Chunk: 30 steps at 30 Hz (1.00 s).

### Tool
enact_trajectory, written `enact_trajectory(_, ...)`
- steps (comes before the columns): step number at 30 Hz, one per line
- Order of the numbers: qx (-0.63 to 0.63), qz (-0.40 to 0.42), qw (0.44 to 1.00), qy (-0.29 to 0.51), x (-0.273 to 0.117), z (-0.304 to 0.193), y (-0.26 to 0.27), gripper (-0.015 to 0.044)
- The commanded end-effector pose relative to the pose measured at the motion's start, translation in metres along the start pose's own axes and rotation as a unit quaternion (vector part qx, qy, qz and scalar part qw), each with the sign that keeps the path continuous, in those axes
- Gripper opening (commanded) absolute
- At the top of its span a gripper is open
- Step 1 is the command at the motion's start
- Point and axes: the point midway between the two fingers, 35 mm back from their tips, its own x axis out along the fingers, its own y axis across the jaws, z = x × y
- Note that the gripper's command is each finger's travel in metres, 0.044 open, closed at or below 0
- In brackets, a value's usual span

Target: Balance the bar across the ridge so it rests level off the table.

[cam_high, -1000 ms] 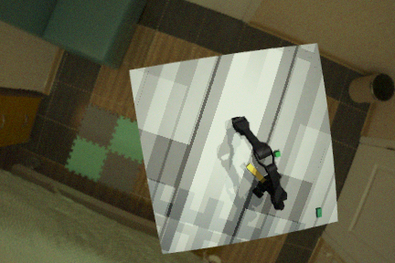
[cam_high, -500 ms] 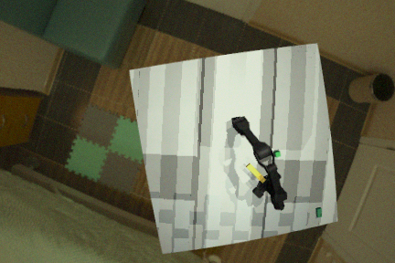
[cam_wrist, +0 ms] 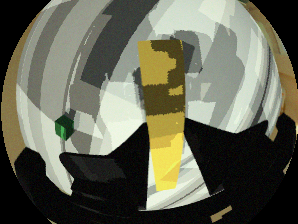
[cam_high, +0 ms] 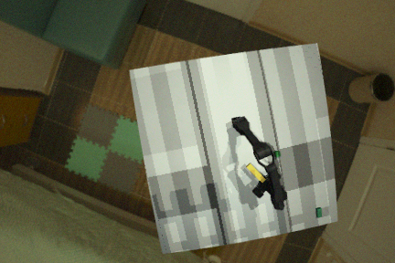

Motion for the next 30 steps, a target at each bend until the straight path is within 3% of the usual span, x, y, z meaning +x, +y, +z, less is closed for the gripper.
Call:
enact_trajectory(1,0.002,0.001,1.0,0.001,0.0022,-0.0004,0.0003,0.0)
enact_trajectory(30,0.002,0.001,1.0,0.001,0.0013,-0.0001,0.0003,0.0)
